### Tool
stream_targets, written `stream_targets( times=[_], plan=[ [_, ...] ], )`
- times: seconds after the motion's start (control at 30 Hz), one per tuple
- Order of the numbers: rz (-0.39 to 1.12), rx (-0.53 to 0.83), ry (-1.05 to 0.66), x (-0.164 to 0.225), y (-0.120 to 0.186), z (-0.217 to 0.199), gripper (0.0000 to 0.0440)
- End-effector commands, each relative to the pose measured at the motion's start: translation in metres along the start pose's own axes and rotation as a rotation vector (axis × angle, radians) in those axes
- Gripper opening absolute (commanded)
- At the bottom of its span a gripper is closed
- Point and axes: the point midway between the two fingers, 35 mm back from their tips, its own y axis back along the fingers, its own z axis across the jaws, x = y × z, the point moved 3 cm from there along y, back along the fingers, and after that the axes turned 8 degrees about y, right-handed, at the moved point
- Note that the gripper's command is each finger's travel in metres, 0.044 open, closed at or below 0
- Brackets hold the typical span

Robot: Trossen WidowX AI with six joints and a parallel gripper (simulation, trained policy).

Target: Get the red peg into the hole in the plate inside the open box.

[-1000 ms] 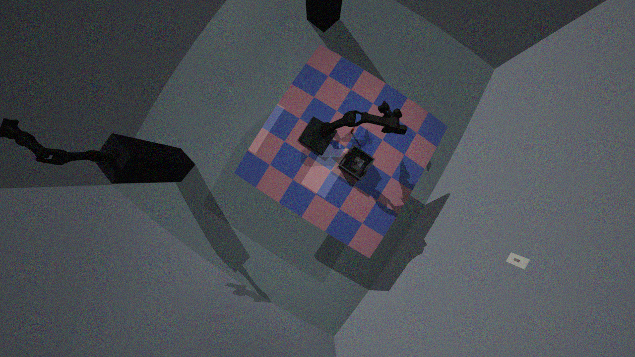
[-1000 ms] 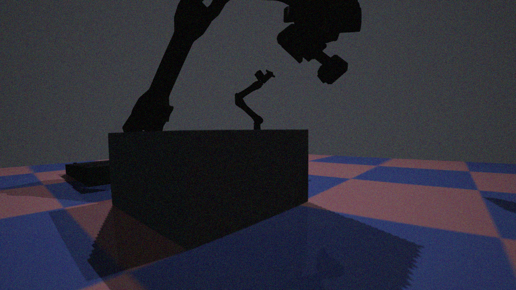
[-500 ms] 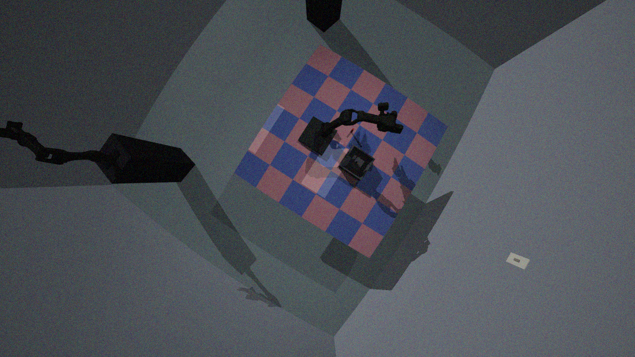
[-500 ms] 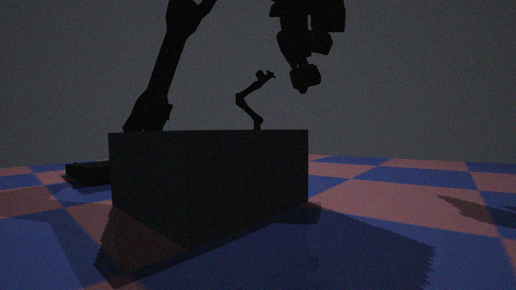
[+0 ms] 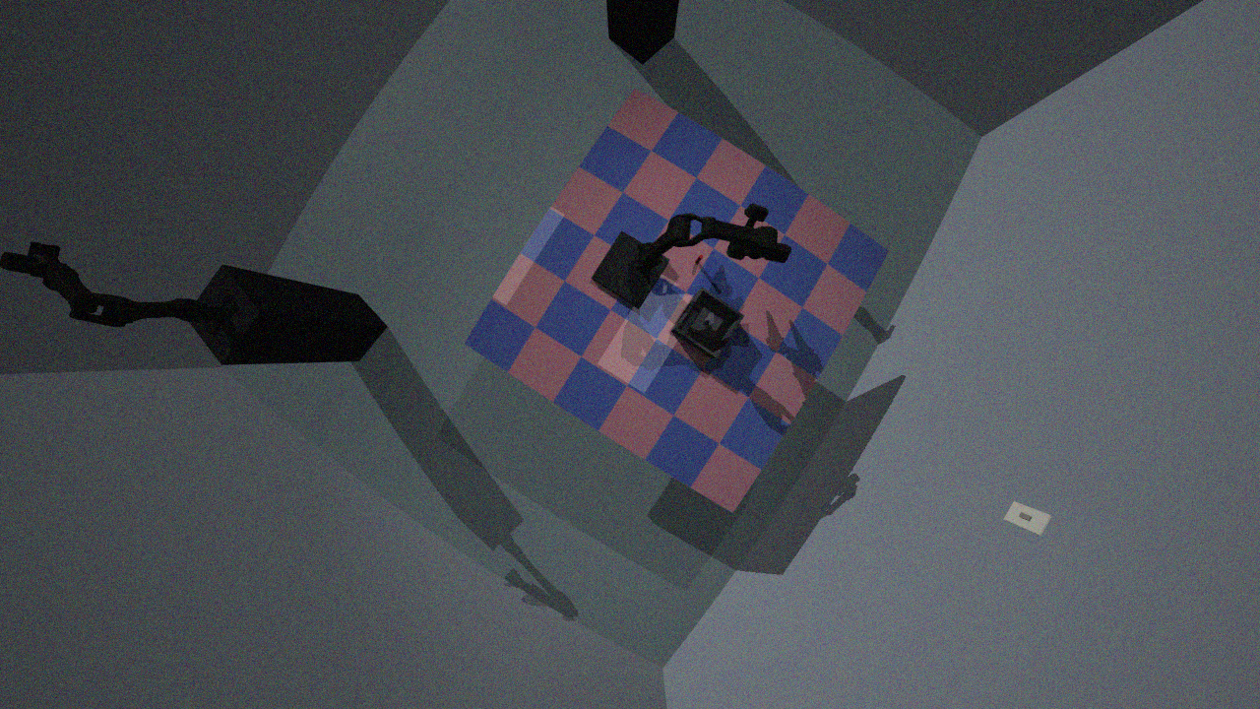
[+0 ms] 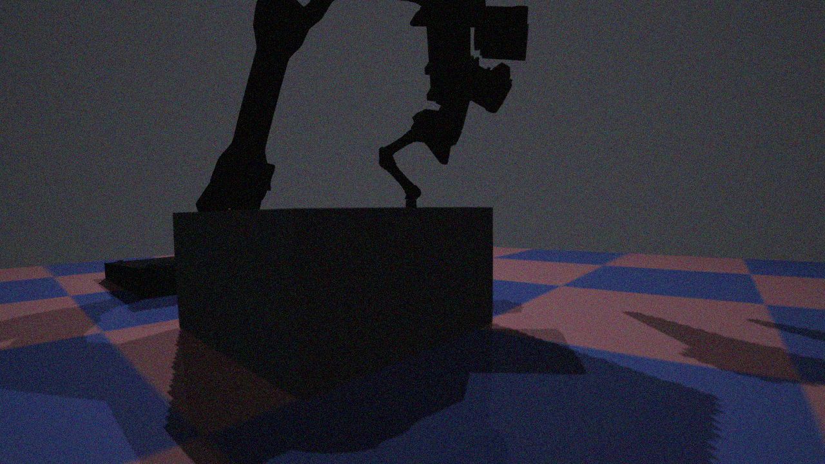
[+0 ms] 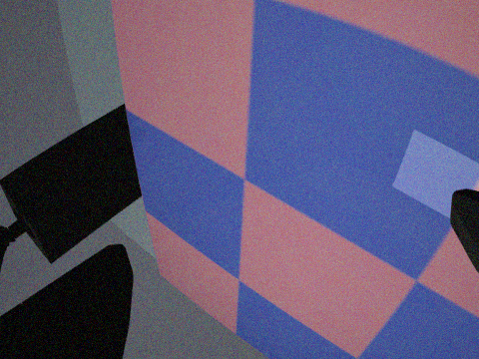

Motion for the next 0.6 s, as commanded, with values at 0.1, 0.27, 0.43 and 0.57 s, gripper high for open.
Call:
stream_targets(
  times=[0.1, 0.27, 0.43, 0.57],
  plan=[
    [0.028, 0.096, -0.219, 0.018, -0.005, -0.01, 0.044],
    [0.039, 0.171, -0.375, 0.03, -0.009, -0.018, 0.044],
    [0.042, 0.25, -0.529, 0.043, -0.014, -0.027, 0.044],
    [0.035, 0.318, -0.65, 0.053, -0.019, -0.035, 0.044]
  ],
)
